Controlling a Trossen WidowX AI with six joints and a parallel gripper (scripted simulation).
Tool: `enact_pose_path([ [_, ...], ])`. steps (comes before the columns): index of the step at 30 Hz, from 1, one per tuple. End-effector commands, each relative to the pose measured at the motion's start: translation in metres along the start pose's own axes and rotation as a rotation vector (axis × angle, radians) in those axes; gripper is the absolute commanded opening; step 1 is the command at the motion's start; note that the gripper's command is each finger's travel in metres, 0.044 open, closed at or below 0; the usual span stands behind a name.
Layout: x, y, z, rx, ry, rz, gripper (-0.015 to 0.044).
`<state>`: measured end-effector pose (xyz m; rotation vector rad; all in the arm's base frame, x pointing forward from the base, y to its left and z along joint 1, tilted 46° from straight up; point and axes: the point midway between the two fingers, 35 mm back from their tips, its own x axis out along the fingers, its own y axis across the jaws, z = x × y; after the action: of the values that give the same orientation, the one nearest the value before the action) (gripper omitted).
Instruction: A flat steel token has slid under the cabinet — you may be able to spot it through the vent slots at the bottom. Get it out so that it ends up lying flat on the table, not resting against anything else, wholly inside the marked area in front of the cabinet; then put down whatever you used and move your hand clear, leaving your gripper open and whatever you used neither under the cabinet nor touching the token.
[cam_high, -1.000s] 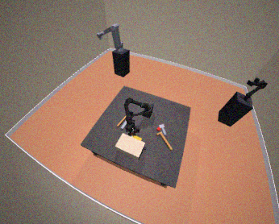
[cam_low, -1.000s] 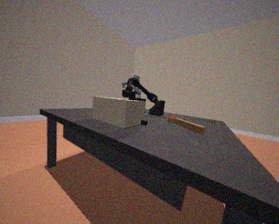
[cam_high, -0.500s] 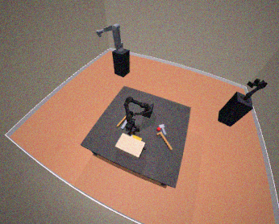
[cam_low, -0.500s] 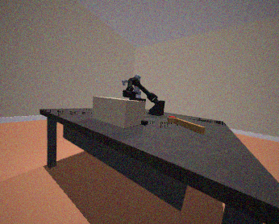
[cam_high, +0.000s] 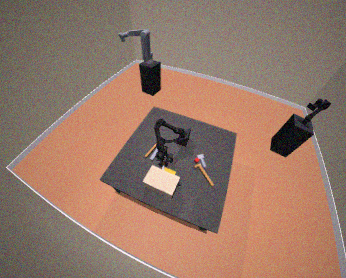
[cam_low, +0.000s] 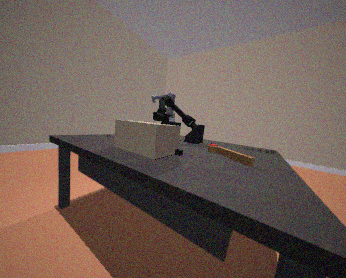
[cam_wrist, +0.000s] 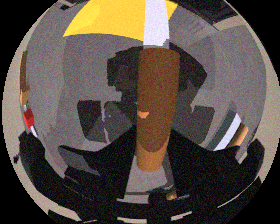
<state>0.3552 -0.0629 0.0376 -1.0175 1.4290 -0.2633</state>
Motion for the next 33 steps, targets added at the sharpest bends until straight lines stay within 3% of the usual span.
enact_pose_path([
  [1, 0.001, 0.000, -0.008, -0.001, 0.004, 0.001, 0.0000],
  [33, 0.001, -0.001, -0.046, -0.003, 0.006, 0.001, 0.0000],
])
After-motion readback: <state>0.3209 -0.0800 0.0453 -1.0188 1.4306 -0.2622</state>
